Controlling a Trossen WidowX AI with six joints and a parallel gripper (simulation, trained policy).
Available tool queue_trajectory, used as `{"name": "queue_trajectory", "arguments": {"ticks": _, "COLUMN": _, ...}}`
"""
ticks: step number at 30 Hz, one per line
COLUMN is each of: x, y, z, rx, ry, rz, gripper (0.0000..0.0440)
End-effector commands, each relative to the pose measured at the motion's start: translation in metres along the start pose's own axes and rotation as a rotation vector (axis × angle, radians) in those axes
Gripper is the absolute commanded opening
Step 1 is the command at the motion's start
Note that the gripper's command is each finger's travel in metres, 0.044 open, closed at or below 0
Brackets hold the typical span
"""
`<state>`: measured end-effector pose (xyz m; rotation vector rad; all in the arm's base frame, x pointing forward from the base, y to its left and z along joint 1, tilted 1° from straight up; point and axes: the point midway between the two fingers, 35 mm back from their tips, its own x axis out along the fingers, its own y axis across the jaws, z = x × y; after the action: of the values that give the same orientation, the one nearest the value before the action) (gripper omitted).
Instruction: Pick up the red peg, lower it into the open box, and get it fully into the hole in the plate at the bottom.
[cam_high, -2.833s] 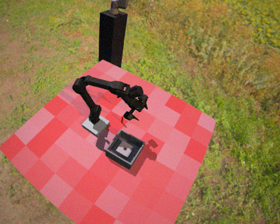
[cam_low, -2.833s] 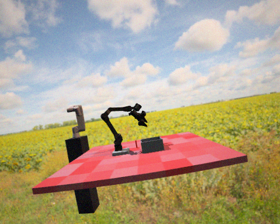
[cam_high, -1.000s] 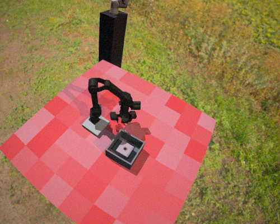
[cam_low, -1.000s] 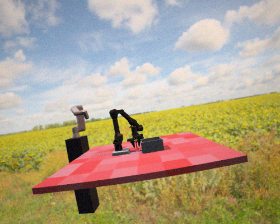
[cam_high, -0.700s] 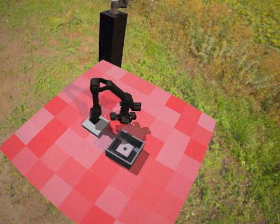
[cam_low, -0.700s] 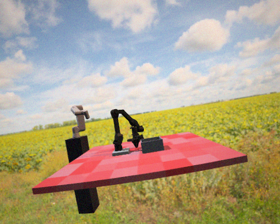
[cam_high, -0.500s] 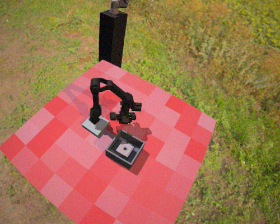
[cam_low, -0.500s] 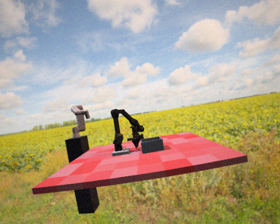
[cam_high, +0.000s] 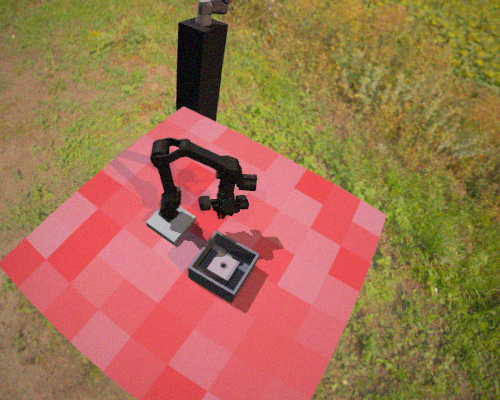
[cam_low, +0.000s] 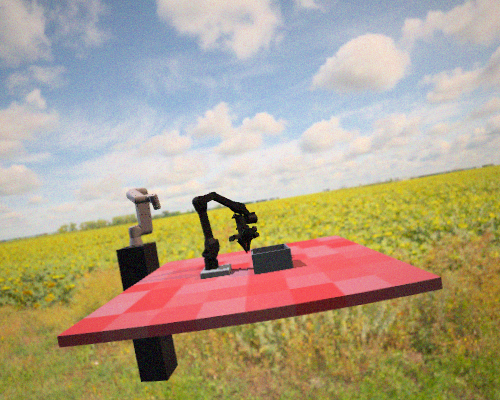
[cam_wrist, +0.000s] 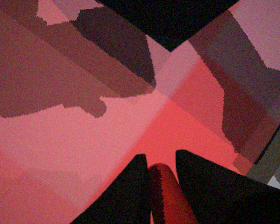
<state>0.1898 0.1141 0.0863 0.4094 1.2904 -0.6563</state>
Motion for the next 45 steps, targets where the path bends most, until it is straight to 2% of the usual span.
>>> {"name": "queue_trajectory", "arguments": {"ticks": 1, "x": -0.019, "y": 0.001, "z": 0.016, "rx": 0.03, "ry": -0.035, "rz": 0.024, "gripper": 0.0}}
{"name": "queue_trajectory", "arguments": {"ticks": 9, "x": -0.036, "y": -0.002, "z": 0.05, "rx": 0.134, "ry": -0.087, "rz": 0.036, "gripper": 0.0}}
{"name": "queue_trajectory", "arguments": {"ticks": 20, "x": -0.038, "y": -0.007, "z": 0.103, "rx": 0.268, "ry": -0.143, "rz": 0.038, "gripper": 0.0}}
{"name": "queue_trajectory", "arguments": {"ticks": 32, "x": -0.017, "y": -0.017, "z": 0.156, "rx": 0.33, "ry": -0.17, "rz": 0.022, "gripper": 0.0}}
{"name": "queue_trajectory", "arguments": {"ticks": 45, "x": 0.019, "y": -0.026, "z": 0.194, "rx": 0.276, "ry": -0.13, "rz": 0.02, "gripper": 0.0002}}
